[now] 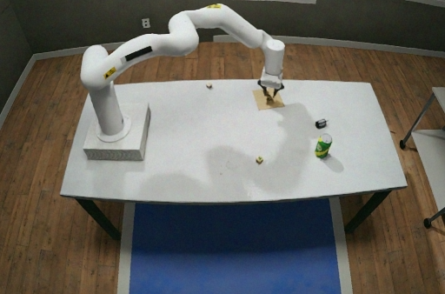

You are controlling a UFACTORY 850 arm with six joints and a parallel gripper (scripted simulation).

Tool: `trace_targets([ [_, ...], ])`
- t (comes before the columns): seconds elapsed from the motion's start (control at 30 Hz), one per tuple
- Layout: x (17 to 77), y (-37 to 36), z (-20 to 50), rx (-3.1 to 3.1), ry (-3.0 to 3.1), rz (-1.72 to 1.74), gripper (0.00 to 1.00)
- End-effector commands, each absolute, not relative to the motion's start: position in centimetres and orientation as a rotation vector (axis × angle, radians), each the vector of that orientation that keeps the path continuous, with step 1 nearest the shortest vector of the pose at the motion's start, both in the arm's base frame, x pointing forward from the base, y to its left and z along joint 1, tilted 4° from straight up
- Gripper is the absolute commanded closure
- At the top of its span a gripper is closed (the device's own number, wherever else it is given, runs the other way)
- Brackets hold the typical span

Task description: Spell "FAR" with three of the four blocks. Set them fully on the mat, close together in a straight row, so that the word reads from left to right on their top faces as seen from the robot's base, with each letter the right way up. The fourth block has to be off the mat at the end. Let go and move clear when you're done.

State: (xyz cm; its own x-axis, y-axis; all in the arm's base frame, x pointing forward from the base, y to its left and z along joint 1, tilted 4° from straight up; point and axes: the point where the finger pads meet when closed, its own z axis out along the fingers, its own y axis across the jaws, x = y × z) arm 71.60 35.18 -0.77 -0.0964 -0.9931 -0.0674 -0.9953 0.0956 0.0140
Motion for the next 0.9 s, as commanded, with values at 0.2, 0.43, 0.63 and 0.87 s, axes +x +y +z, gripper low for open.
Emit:
trace_targets([
  [0.2,71.7,35.3,-1.7,-2.082,2.293,0.085,0.56],
  [0.43,71.7,35.4,-2.8,-2.082,2.293,0.085,0.56],
  [0.63,71.7,35.4,-3.5,-2.082,2.293,0.085,0.56],
  [0.87,71.7,35.4,-3.6,-2.082,2.293,0.085,0.56],
])
